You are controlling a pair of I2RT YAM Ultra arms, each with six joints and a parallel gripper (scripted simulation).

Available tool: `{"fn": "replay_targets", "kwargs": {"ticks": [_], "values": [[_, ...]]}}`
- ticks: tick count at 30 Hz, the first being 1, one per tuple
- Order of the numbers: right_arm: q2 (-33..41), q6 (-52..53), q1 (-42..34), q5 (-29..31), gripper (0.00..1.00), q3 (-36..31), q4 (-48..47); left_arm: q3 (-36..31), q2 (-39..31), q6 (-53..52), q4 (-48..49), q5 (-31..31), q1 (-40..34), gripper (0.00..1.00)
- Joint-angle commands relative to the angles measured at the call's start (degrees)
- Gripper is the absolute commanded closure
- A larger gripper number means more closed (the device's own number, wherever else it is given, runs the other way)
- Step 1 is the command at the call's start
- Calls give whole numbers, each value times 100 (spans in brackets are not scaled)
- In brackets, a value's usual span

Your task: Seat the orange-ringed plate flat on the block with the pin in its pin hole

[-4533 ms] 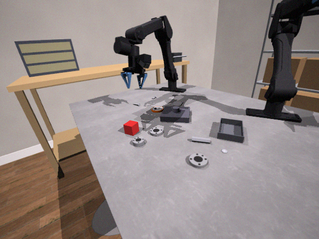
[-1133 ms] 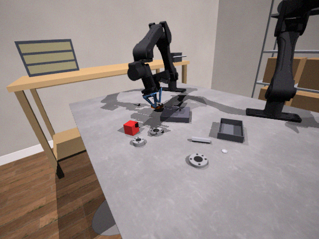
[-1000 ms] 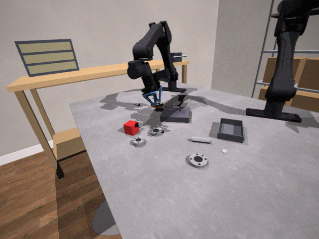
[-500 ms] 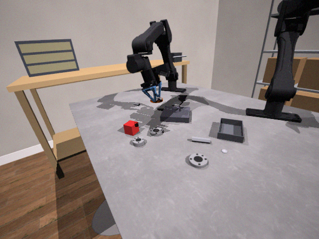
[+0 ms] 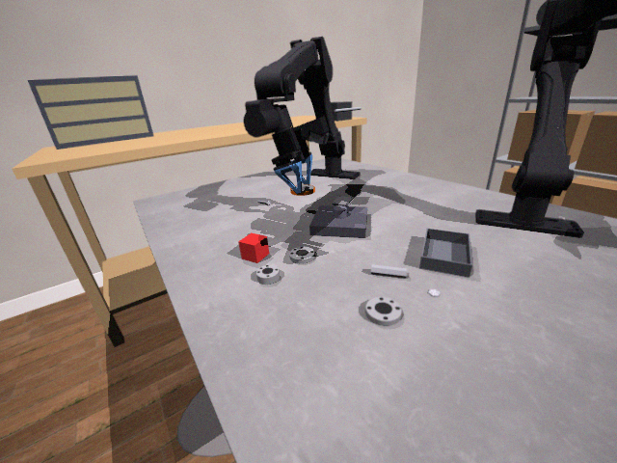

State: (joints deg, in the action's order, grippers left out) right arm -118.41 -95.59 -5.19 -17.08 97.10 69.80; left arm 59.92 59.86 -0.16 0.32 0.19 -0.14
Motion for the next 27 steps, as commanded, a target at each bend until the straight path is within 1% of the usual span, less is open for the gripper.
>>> {"fn": "replay_targets", "kwargs": {"ticks": [1, 4, 5, 10, 11, 13, 15, 18, 19, 22, 25, 27], "values": [[281, -30, 26, -103, 100, 222, 116, 223, -38, -42, -11, 26, -38, 0], [277, -32, 25, -103, 100, 220, 116, 223, -38, -42, -11, 26, -38, 0], [283, 201, -108, -90, 100, 231, 102, 223, -38, -42, -11, 26, -38, 0], [267, 1490, -233, 221, 100, 267, 67, 223, -38, -42, -11, 26, -38, 0], [57, 1829, -286, 312, 100, 299, 35, 223, -38, -42, -11, 26, -38, 0], [57, 1829, -286, 312, 100, 299, 35, 223, -38, -42, -11, 26, -38, 0], [-105, 2447, -375, 479, 100, 347, 28, 223, -38, -42, -11, 26, -38, 0], [57, 3167, -493, 588, 100, 443, 10, 223, -38, -42, -11, 26, -38, 0], [64, 3412, -546, 620, 100, 497, -127, 223, -38, -42, -11, 26, -38, 0], [-101, 4169, -705, 826, 100, 552, -53, 223, -38, -42, -11, 26, -38, 0], [34, 4913, -836, 962, 100, 662, -97, 223, -38, -42, -11, 26, -38, 0], [-89, 5418, -935, 1079, 100, 704, -130, 223, -38, -42, -11, 26, -38, 0]]}}
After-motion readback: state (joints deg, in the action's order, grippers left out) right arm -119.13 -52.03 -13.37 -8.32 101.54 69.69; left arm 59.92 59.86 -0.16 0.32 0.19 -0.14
